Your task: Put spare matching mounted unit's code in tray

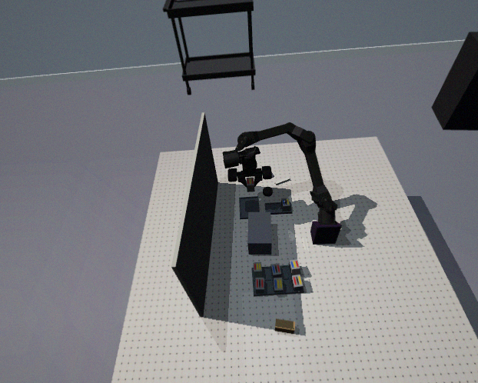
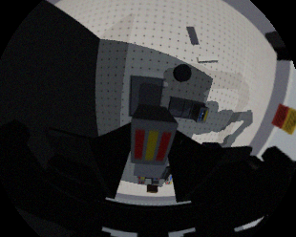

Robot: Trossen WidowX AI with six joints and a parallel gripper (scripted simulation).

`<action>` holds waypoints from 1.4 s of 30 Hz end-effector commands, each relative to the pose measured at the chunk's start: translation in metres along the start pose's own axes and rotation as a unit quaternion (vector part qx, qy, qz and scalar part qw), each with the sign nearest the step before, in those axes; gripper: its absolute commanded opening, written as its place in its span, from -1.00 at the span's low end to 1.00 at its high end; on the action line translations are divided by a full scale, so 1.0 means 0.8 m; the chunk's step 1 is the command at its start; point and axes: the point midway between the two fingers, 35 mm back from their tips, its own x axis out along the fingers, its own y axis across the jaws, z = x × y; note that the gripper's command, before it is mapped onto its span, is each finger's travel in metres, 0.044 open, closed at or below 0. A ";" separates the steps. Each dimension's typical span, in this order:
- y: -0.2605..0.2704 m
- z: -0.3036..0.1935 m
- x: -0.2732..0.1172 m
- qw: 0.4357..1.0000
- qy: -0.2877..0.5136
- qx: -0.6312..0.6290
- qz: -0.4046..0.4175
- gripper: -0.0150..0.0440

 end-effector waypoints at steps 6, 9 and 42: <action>0.016 0.005 0.003 1.000 -0.002 0.002 0.003 -0.49; 0.017 0.005 0.006 1.000 -0.002 0.002 0.003 -0.49; 0.024 0.003 0.042 1.000 0.001 0.002 0.003 -0.49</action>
